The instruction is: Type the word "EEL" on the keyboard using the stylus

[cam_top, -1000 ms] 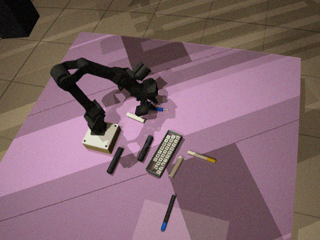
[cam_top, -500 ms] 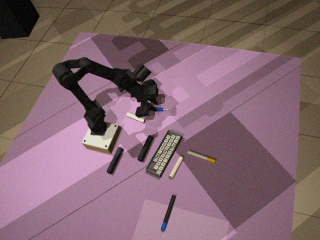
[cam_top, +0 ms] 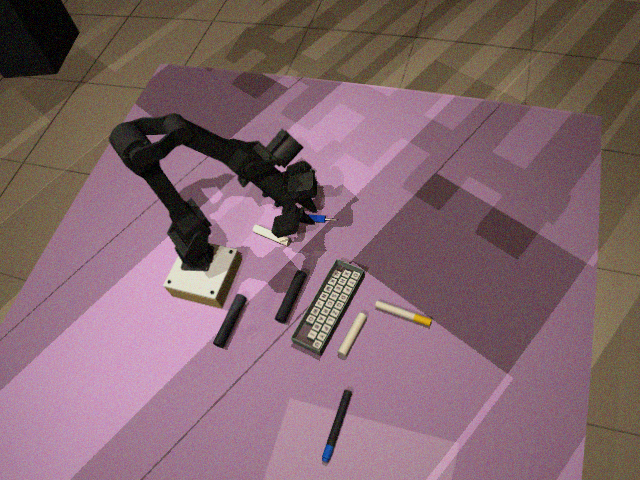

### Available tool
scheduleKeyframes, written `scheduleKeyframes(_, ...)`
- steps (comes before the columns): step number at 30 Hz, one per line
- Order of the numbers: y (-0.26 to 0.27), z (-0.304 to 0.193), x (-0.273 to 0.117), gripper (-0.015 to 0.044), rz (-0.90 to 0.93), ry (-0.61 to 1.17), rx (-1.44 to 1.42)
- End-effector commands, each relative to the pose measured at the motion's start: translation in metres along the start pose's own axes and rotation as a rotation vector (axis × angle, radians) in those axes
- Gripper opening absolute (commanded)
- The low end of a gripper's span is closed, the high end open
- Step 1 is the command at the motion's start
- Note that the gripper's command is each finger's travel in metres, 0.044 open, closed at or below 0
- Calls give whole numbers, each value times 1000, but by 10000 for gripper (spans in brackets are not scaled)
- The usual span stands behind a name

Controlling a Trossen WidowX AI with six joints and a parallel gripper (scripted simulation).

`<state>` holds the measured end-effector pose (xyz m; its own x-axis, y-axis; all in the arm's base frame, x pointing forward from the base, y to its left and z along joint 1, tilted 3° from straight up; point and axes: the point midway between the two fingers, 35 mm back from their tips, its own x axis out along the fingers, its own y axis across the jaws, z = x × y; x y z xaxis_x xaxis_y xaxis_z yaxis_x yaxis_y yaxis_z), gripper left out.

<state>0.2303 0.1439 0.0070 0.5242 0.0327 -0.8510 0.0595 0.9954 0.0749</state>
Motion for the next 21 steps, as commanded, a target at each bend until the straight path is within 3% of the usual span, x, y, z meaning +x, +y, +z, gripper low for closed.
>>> scheduleKeyframes(1,-2,-3,3,150,-6,0,4)
scheduleKeyframes(6,-2,-3,3,150,-6,0,4)
scheduleKeyframes(11,-1,-2,2,19,-2,2,-1)
scheduleKeyframes(21,0,-1,1,0,-2,2,-1)
